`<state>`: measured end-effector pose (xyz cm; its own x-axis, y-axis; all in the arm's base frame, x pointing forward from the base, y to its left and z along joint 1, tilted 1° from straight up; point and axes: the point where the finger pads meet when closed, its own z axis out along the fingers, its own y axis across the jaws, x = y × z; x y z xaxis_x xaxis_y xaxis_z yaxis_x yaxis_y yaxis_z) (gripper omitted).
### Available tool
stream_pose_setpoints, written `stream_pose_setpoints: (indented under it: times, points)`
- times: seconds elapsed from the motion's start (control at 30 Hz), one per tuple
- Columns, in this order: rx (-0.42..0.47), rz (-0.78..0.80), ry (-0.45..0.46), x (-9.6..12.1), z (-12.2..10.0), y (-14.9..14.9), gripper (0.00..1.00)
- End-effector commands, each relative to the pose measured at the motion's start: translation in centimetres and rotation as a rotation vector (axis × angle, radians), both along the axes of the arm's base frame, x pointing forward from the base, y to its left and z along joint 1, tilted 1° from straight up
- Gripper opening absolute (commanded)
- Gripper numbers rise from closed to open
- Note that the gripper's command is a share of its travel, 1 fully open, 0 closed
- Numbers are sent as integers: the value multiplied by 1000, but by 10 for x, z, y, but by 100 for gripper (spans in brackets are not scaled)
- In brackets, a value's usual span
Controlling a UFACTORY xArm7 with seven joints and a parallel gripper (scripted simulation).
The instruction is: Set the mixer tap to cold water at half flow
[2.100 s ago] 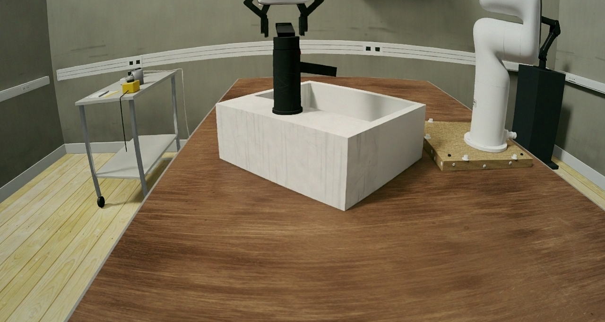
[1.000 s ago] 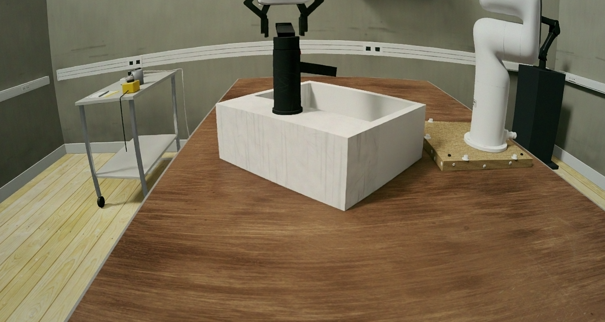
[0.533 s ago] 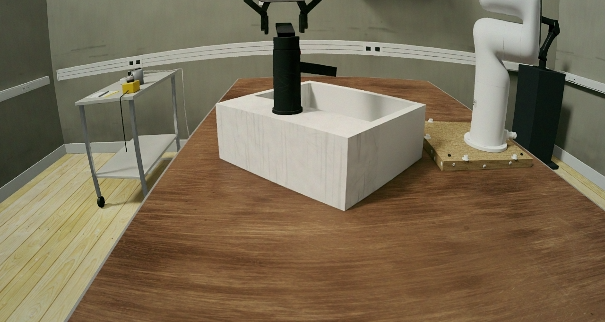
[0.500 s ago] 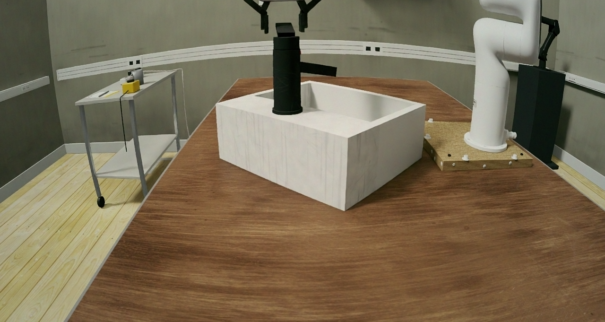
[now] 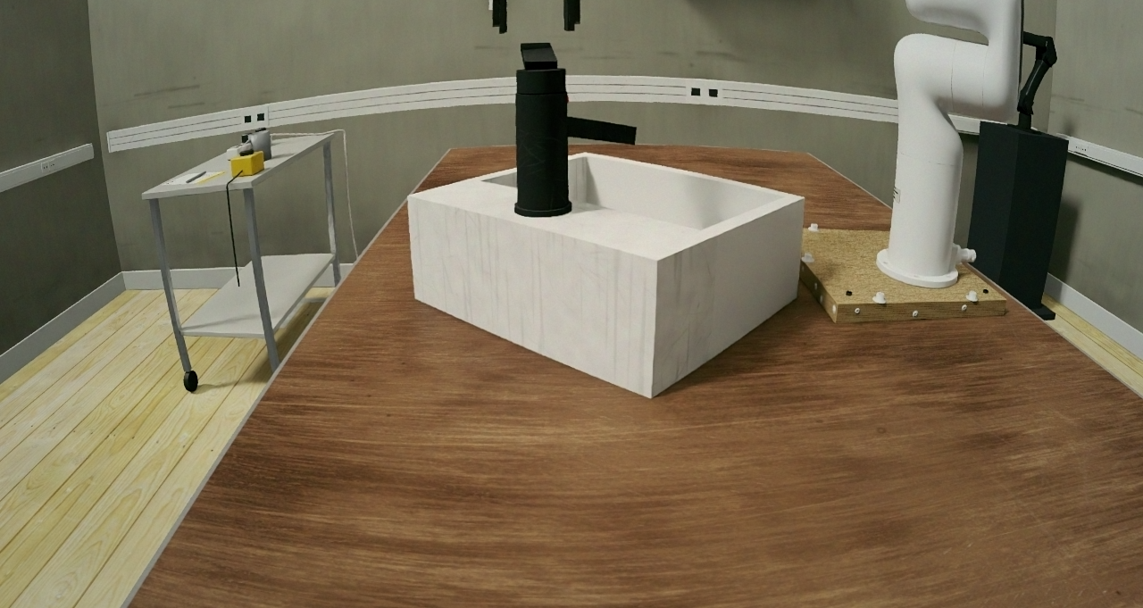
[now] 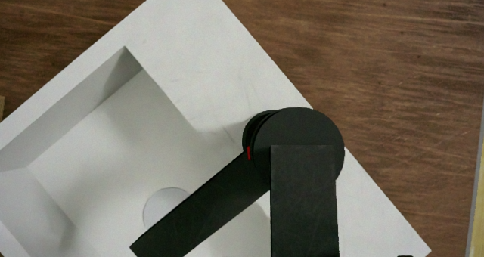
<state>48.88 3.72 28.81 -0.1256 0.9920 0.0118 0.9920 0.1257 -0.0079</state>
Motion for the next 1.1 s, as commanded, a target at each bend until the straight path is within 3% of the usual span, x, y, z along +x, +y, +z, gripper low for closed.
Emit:
stream_pose_setpoints:
  times: [0.0,0.63,0.67,1.07]
  points:
    - [1,0,-3,1,12,0,69]
    - [1,0,-3,1,31,0,69]
    - [1,0,-3,1,31,0,0]
    - [1,0,-3,1,31,0,0]
